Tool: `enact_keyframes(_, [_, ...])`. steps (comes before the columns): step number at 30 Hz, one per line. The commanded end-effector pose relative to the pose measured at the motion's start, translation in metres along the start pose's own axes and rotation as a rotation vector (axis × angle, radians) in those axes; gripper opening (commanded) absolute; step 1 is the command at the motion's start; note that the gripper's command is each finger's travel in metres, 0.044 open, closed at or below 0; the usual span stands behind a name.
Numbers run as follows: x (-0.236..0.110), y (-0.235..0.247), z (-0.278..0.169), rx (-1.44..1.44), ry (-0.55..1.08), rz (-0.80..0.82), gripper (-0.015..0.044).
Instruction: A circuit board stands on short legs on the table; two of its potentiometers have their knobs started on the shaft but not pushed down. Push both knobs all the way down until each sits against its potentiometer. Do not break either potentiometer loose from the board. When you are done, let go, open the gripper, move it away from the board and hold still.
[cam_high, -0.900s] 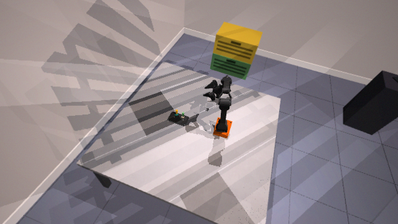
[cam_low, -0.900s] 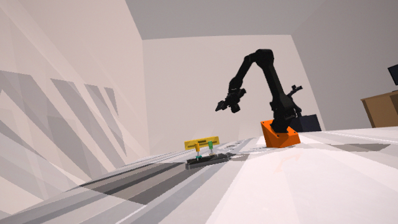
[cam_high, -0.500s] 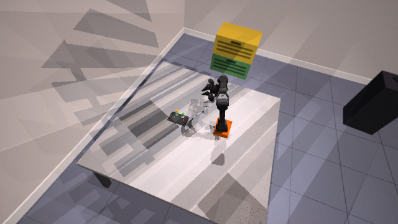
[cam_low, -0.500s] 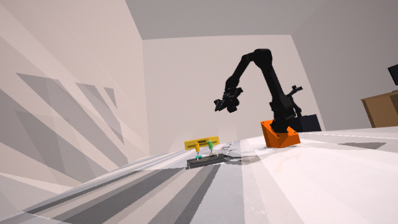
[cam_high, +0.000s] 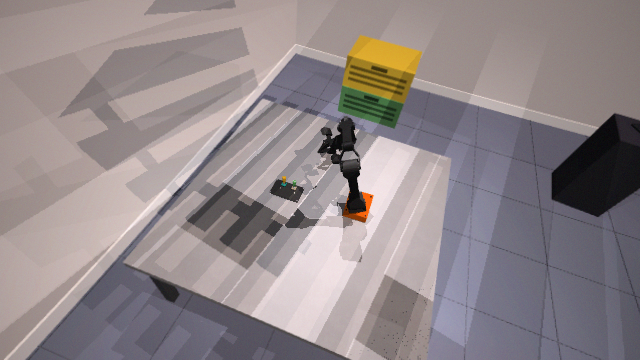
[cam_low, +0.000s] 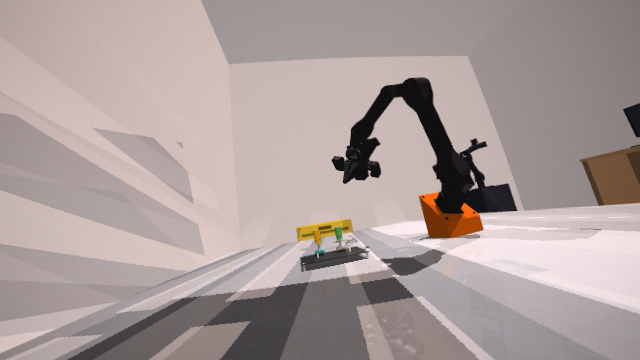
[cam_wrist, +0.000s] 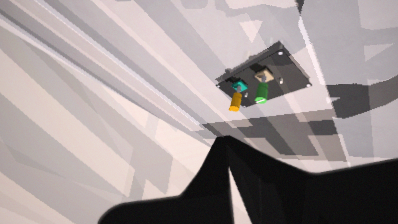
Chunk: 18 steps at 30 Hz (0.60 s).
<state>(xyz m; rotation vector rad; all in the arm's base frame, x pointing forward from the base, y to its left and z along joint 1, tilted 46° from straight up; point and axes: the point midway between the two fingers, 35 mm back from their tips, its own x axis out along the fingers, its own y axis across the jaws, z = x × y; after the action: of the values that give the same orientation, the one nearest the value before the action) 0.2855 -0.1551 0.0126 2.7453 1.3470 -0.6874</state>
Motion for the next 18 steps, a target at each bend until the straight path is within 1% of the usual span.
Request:
enact_keyframes(1, [0.011,0.000,-0.006,-0.127,-0.031,-0.047,0.0000])
enact_keyframes(18, [0.050,-0.007,-0.027,-0.648,-0.101,-0.250,0.0000])
